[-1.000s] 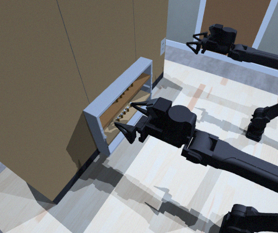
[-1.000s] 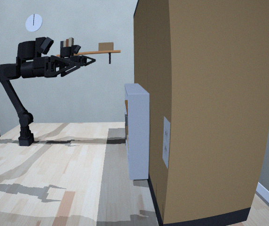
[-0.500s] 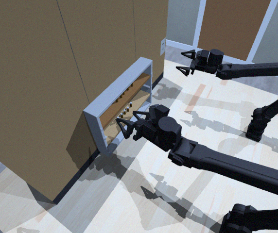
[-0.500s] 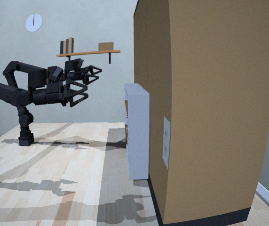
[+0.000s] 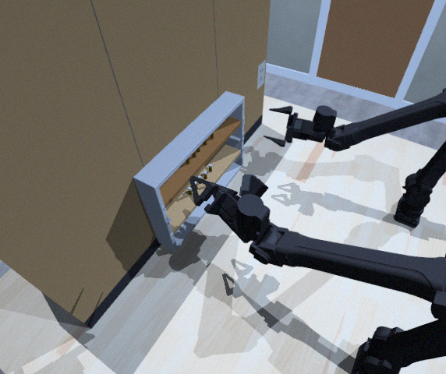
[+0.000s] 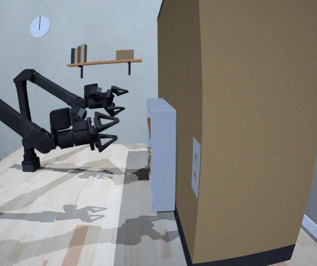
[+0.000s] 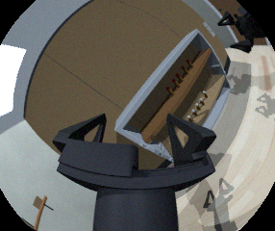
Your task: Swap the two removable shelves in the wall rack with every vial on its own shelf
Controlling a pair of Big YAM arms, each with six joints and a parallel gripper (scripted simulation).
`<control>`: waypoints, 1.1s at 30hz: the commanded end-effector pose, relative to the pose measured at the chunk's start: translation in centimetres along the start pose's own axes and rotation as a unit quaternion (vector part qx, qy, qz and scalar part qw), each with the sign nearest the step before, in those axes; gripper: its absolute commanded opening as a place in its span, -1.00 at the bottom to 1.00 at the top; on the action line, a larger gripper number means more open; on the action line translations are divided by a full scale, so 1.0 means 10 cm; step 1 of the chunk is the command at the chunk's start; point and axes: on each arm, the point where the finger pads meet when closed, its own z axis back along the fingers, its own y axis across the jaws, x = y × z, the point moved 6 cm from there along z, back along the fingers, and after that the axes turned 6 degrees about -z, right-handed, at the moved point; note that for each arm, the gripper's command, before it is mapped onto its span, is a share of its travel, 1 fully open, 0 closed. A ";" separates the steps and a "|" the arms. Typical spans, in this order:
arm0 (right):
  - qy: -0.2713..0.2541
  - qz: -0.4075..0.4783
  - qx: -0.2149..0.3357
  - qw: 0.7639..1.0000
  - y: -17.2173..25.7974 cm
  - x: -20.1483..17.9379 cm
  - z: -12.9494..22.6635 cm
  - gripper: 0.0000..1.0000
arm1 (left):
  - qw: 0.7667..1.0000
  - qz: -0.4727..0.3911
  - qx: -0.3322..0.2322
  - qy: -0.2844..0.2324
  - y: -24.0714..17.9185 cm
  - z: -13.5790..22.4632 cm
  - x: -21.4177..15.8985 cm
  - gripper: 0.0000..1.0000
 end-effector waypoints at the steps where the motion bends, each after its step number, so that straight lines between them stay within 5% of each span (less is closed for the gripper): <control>1: -0.058 0.135 -0.003 0.989 0.26 -0.04 -0.38 1.00 | 0.986 -0.156 0.016 -0.064 0.00 -0.37 0.13 1.00; 19: -0.124 0.368 0.090 0.917 1.58 -0.58 -1.00 1.00 | 0.930 -0.336 -0.057 -0.134 -0.76 -0.91 -0.04 1.00; 33: -0.119 0.361 0.109 0.918 1.72 -0.74 -1.03 1.00 | 0.934 -0.325 -0.056 -0.134 -0.71 -0.89 -0.03 1.00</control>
